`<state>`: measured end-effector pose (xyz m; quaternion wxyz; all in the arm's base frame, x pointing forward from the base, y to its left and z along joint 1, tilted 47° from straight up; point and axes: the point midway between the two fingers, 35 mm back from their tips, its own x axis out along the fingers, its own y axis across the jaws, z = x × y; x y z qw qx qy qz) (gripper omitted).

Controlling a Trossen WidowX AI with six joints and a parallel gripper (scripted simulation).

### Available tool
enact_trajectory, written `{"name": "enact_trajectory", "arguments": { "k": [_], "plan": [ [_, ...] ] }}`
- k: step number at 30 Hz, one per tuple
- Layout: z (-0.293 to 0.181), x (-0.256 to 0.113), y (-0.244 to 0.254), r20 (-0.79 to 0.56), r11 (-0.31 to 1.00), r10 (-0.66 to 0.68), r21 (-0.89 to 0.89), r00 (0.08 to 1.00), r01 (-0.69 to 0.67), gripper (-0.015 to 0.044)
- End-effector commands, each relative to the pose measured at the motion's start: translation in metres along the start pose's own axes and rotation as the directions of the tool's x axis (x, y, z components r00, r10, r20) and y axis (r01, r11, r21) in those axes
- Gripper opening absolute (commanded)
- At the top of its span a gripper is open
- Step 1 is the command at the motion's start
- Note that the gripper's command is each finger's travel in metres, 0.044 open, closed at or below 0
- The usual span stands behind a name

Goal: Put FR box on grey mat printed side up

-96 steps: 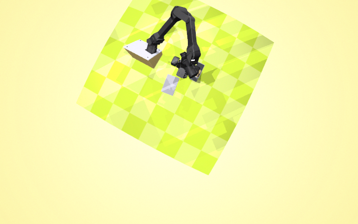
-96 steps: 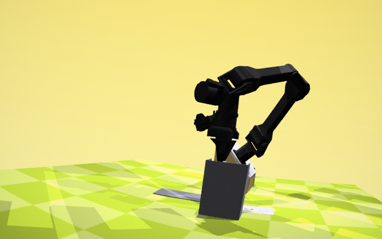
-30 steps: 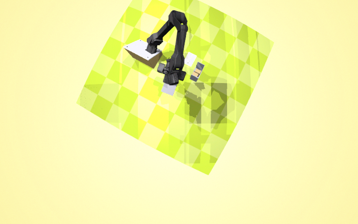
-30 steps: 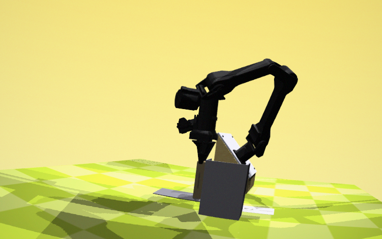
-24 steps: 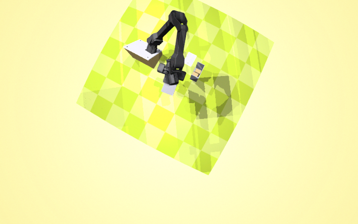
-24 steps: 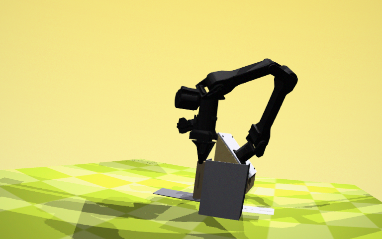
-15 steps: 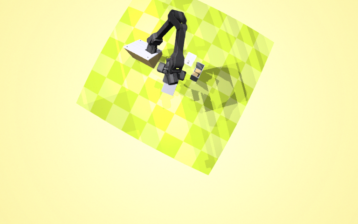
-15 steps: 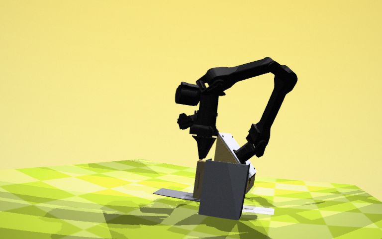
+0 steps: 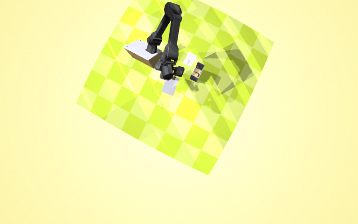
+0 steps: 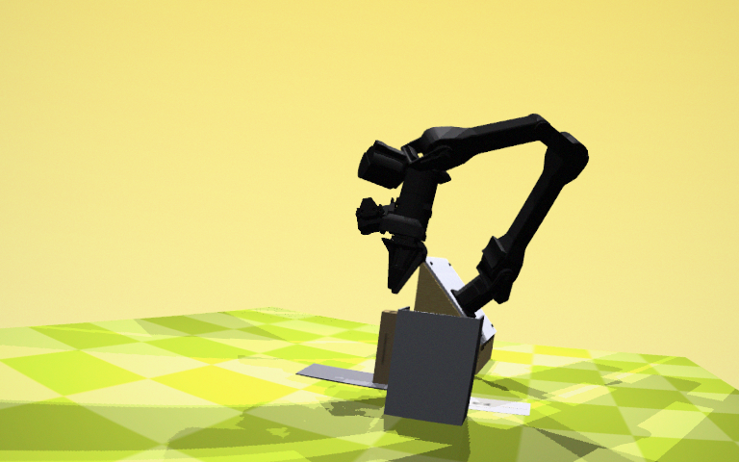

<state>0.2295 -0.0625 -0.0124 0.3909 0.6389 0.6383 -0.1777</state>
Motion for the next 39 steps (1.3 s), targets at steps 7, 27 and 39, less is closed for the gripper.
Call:
{"name": "enact_trajectory", "arguments": {
  "k": [7,27,39],
  "plan": [
    [0.000,0.001,-0.001,-0.006,1.000,-0.009,0.002,1.000,0.009,0.0236],
    [-0.004,-0.024,0.005,0.137,1.000,-0.019,-0.011,0.990,0.021,0.0440],
    [-0.008,-0.022,0.005,0.244,0.998,-0.054,-0.013,0.968,0.059,0.0440]
  ]
}}
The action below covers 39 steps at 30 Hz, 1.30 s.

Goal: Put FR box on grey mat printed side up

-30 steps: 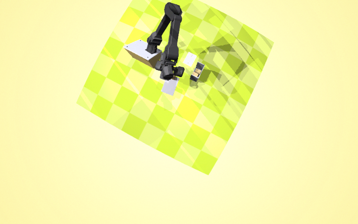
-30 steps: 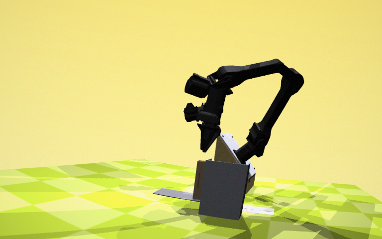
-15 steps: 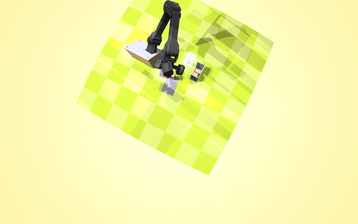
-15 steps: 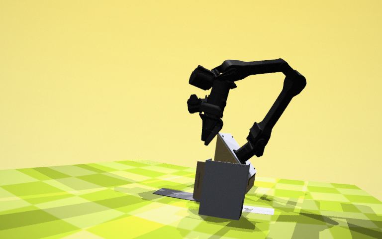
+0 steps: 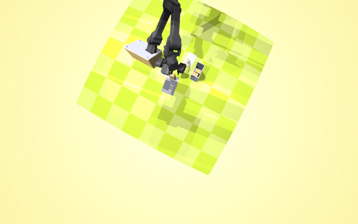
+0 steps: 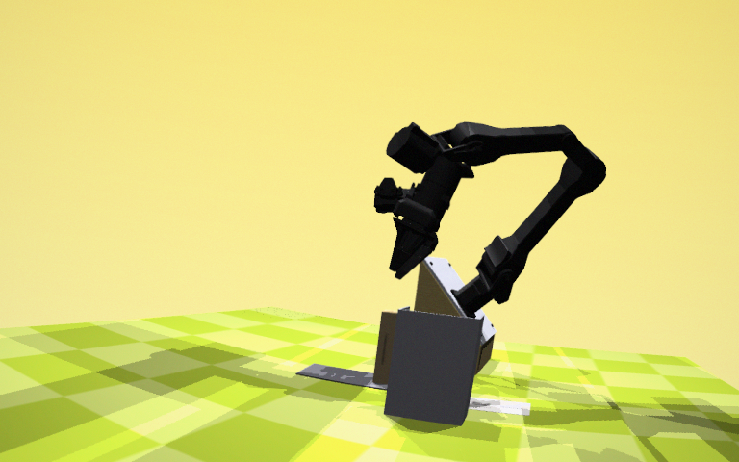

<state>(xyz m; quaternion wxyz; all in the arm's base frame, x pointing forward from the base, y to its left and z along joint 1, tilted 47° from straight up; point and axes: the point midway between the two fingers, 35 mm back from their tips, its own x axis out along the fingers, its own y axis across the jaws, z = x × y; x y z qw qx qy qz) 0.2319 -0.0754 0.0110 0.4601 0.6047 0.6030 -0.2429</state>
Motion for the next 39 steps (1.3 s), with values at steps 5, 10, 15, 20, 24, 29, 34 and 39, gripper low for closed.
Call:
{"name": "enact_trajectory", "arguments": {
  "k": [5,10,15,20,24,29,34,39],
  "plan": [
    [-0.008,0.009,-0.004,0.120,0.995,-0.099,-0.013,0.988,0.102,0.0440],
    [-0.011,0.012,-0.006,0.217,0.987,-0.149,-0.024,0.965,0.158,0.0440],
    [-0.014,0.013,-0.007,0.318,0.979,-0.180,-0.032,0.931,0.200,0.0440],
    [-0.017,0.014,-0.006,0.414,0.975,-0.190,-0.029,0.890,0.221,0.0440],
    [-0.019,0.014,-0.005,0.488,0.974,-0.184,-0.026,0.853,0.225,0.0440],
    [-0.022,0.013,-0.002,0.575,0.976,-0.161,-0.026,0.802,0.214,0.0440],
    [-0.026,0.011,0.002,0.653,0.982,-0.123,-0.031,0.747,0.188,0.0440],
    [-0.029,0.009,0.004,0.689,0.985,-0.098,-0.036,0.718,0.170,0.0440]
  ]
}}
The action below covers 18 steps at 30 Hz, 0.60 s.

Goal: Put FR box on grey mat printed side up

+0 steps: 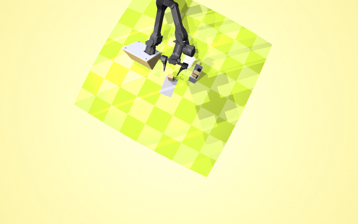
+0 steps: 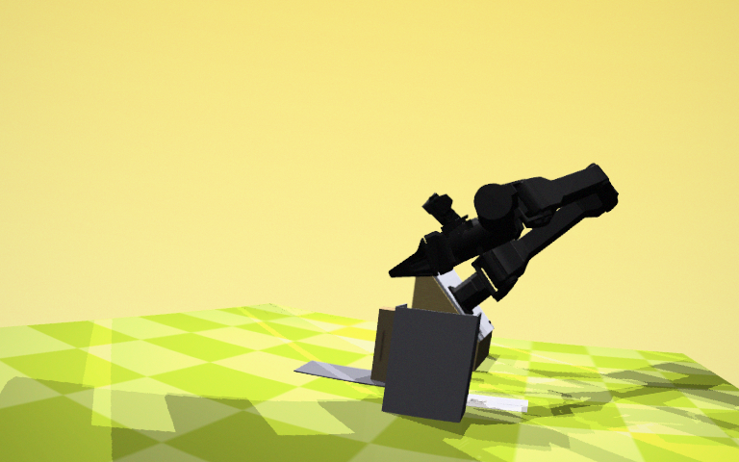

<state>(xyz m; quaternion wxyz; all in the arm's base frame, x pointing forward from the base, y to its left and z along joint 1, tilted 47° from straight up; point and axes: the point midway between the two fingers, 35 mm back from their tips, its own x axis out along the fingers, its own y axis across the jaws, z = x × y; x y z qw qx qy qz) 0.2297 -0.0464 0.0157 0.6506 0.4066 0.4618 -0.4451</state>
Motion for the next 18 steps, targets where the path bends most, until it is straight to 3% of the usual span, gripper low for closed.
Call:
{"name": "enact_trajectory", "arguments": {
  "k": [1,18],
  "plan": [
    [0.000,-0.002,0.000,0.039,1.000,0.012,0.011,0.999,-0.012,0.0440],
    [-0.037,-0.037,-0.005,0.034,1.000,-0.010,0.010,0.999,0.009,0.0440]
  ]
}}
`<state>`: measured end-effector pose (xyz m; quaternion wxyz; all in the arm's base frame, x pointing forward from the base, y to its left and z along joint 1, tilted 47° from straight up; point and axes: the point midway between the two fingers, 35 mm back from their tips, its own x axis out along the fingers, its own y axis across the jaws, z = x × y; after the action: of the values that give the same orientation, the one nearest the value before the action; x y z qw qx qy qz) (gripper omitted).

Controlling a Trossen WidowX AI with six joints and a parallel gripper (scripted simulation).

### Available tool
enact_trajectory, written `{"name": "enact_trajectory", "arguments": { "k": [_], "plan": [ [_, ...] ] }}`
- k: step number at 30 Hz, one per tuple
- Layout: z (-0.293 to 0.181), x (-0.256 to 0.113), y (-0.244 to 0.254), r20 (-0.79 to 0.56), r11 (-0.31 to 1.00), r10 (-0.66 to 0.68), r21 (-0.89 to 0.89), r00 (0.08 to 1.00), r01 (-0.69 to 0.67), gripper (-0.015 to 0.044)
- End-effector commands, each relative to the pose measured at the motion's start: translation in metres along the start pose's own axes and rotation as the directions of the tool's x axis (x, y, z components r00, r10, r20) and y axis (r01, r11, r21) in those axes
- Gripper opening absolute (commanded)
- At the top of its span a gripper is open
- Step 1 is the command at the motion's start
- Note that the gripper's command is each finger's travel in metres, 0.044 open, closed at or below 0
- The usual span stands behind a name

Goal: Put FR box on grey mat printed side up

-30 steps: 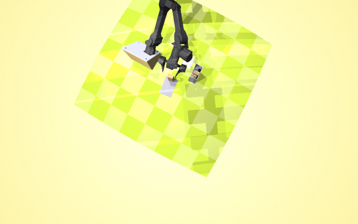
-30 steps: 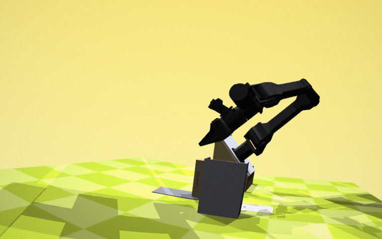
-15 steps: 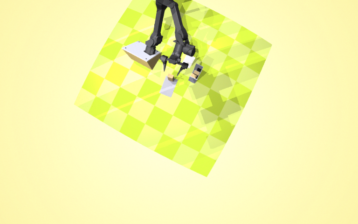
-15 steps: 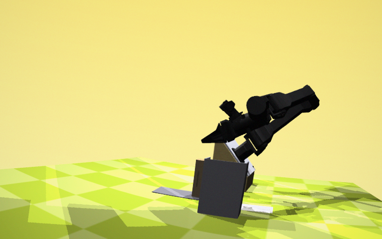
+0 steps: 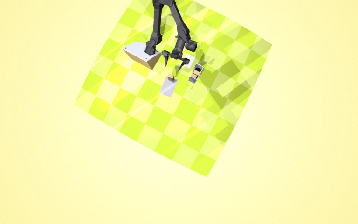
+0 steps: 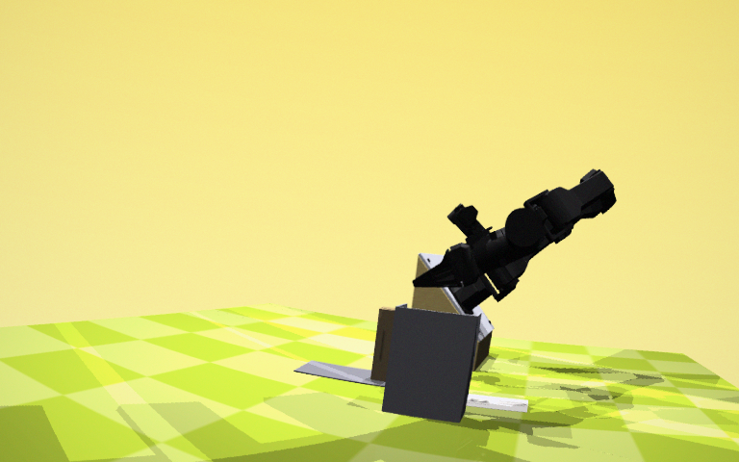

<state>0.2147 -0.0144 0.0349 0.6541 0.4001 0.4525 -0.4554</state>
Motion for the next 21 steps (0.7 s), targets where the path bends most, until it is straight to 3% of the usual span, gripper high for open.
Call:
{"name": "enact_trajectory", "arguments": {
  "k": [1,8,21],
  "plan": [
    [-0.010,-0.013,-0.003,0.005,1.000,-0.002,0.003,1.000,0.002,0.0440],
    [-0.022,-0.029,-0.010,0.010,1.000,-0.008,0.001,1.000,0.008,0.0440],
    [-0.036,-0.022,-0.007,0.007,1.000,-0.009,0.001,1.000,0.009,0.0440]
  ]
}}
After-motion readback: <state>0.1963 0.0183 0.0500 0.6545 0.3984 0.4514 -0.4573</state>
